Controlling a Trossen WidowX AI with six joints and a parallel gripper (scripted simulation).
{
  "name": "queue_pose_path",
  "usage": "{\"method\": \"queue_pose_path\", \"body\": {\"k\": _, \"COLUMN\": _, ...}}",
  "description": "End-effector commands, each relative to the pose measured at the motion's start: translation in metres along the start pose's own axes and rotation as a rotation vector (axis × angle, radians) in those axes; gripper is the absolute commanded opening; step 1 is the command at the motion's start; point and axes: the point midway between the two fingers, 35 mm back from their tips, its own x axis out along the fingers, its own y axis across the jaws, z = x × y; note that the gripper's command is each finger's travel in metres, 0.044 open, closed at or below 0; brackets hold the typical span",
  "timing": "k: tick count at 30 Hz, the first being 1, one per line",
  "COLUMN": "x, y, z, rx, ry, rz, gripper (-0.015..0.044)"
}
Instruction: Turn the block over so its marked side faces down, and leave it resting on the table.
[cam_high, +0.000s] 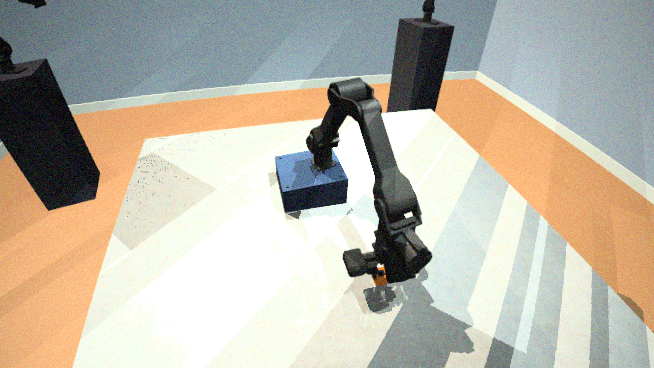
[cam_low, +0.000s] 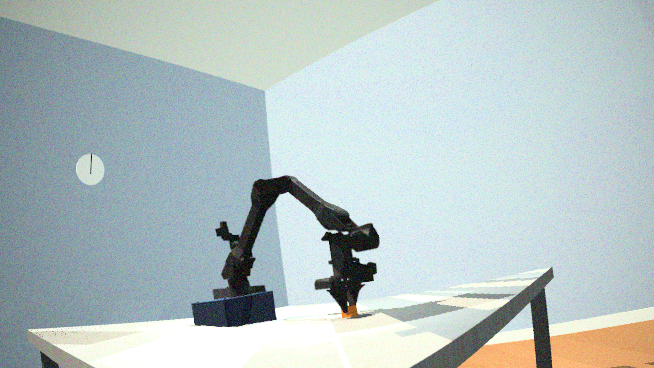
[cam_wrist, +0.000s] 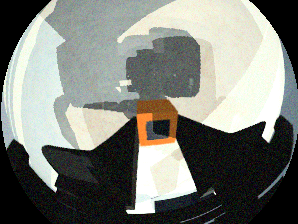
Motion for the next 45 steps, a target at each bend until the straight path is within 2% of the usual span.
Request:
{"method": "queue_pose_path", "body": {"k": 1, "x": 0.001, "y": -0.001, "z": 0.000, "rx": -0.003, "ry": -0.001, "rz": -0.004, "gripper": 0.0091}}
{"method": "queue_pose_path", "body": {"k": 8, "x": 0.001, "y": -0.001, "z": 0.000, "rx": -0.003, "ry": -0.001, "rz": -0.004, "gripper": 0.0045}}
{"method": "queue_pose_path", "body": {"k": 10, "x": -0.004, "y": -0.001, "z": 0.000, "rx": -0.003, "ry": -0.001, "rz": -0.004, "gripper": 0.0000}}
{"method": "queue_pose_path", "body": {"k": 15, "x": -0.030, "y": 0.000, "z": 0.000, "rx": -0.003, "ry": -0.001, "rz": -0.004, "gripper": 0.0000}}
{"method": "queue_pose_path", "body": {"k": 20, "x": -0.028, "y": 0.000, "z": 0.001, "rx": -0.004, "ry": -0.023, "rz": -0.004, "gripper": 0.0000}}
{"method": "queue_pose_path", "body": {"k": 45, "x": -0.016, "y": 0.001, "z": 0.001, "rx": -0.008, "ry": -0.393, "rz": -0.004, "gripper": 0.0000}}
